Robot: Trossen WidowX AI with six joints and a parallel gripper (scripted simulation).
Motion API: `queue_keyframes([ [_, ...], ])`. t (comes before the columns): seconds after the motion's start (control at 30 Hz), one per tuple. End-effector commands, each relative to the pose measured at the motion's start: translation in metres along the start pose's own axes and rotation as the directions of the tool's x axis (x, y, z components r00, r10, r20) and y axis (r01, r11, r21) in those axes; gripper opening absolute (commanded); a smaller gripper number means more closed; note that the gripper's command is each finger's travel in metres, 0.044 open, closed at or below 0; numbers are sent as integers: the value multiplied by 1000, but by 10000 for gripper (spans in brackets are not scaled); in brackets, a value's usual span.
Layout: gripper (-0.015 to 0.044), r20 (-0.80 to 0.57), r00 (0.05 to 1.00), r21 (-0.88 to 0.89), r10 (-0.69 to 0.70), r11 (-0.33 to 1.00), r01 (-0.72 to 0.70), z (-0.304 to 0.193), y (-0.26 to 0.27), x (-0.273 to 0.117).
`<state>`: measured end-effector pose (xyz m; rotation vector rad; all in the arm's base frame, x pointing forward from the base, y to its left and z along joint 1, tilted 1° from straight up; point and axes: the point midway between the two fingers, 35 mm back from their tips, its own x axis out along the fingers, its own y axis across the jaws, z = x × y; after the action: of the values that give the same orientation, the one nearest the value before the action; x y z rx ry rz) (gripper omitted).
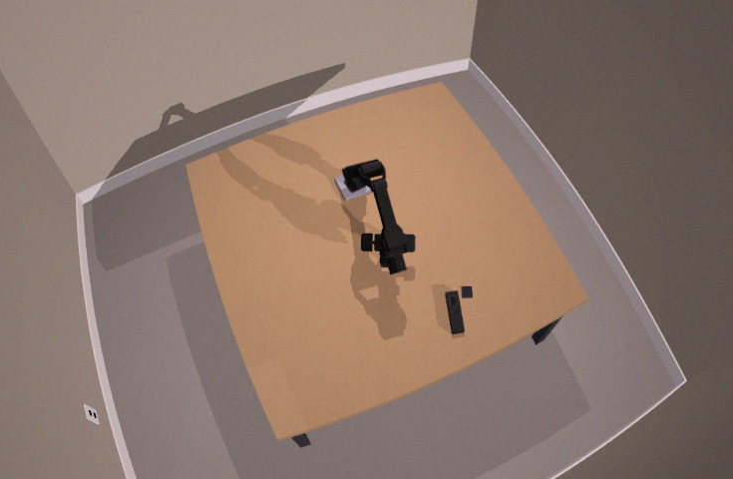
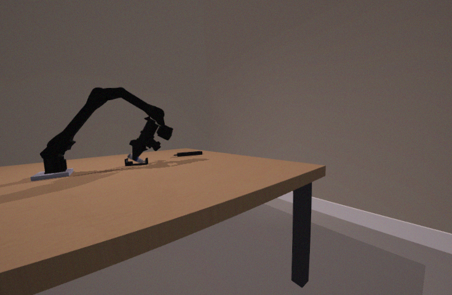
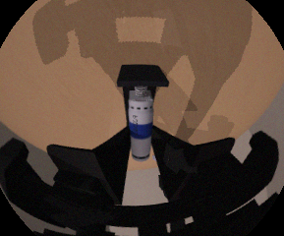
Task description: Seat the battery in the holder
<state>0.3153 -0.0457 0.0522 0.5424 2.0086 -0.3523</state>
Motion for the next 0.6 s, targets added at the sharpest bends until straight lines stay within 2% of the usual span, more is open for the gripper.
queue_keyframes([
  [0.0,76,3,1000,-6,-2,1000,2,4,0,-1],
  [0.57,76,2,1000,-6,-4,1000,4,13,0,-6],
])
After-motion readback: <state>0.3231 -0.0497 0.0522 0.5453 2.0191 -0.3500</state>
